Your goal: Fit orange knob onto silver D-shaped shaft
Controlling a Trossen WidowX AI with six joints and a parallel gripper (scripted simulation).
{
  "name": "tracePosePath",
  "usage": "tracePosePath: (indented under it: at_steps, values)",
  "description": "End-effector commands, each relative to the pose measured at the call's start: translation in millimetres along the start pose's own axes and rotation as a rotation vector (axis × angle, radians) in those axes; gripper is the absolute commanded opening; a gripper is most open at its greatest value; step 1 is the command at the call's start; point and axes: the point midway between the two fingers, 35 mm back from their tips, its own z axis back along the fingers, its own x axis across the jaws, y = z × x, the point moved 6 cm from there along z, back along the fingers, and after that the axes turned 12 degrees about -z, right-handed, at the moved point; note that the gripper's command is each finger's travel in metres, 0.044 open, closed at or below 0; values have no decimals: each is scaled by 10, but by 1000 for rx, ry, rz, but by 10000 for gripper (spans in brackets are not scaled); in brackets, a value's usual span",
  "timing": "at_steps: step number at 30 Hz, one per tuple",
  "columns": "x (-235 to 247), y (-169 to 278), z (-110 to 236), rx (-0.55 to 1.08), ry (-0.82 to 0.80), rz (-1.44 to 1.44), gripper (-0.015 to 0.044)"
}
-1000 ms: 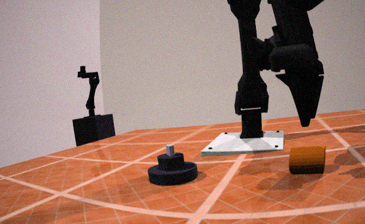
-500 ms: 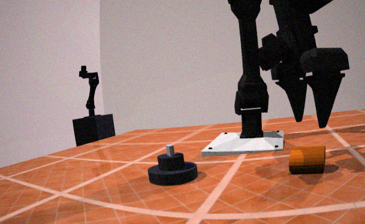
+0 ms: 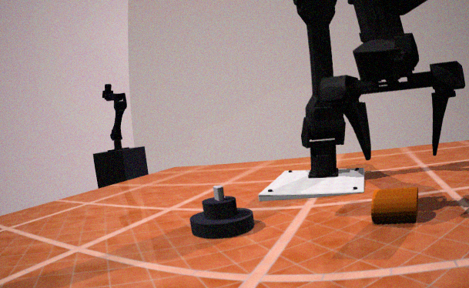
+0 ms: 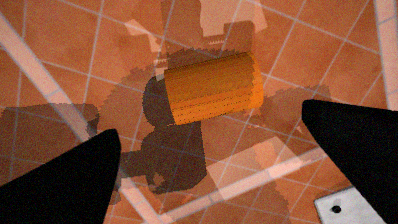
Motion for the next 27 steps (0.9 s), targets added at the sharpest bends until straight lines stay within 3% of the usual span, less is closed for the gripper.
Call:
tracePosePath:
  at_steps: [1,14,27]
  values:
    - [38,21,7,8,7,857,440]
    - [66,33,23,11,3,1632,440]
    - [62,38,24,11,3,1649,440]
